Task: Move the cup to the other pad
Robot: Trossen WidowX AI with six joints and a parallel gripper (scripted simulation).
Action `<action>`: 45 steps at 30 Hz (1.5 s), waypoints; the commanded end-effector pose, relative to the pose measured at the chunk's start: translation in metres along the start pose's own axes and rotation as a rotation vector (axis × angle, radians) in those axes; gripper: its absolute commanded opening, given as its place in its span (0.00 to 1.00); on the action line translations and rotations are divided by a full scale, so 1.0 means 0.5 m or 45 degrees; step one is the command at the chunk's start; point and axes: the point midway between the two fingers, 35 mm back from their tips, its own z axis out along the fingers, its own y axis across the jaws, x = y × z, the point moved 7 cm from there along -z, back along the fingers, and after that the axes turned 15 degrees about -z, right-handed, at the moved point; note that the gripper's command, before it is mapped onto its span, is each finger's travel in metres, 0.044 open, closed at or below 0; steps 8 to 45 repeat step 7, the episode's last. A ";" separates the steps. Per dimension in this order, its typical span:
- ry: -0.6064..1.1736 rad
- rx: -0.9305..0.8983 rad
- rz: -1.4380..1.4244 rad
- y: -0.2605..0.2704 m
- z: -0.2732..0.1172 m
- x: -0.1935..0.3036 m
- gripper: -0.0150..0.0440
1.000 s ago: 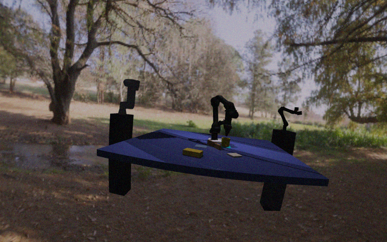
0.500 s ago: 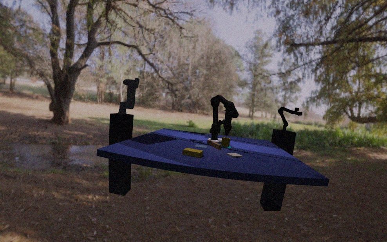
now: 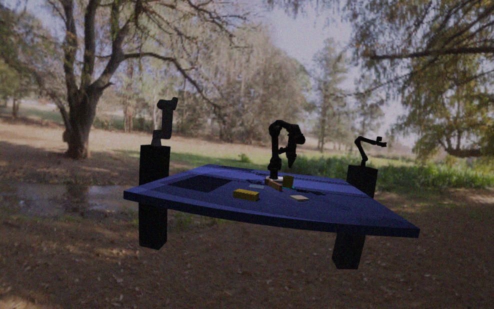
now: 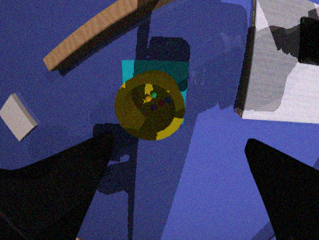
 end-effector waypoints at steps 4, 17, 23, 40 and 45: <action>0.007 -0.009 0.006 -0.002 -0.048 -0.002 1.00; 0.007 -0.009 0.006 -0.002 -0.049 -0.003 1.00; 0.007 -0.009 0.006 -0.002 -0.049 -0.003 1.00; 0.007 -0.009 0.006 -0.002 -0.049 -0.003 1.00; 0.007 -0.009 0.006 -0.002 -0.049 -0.003 1.00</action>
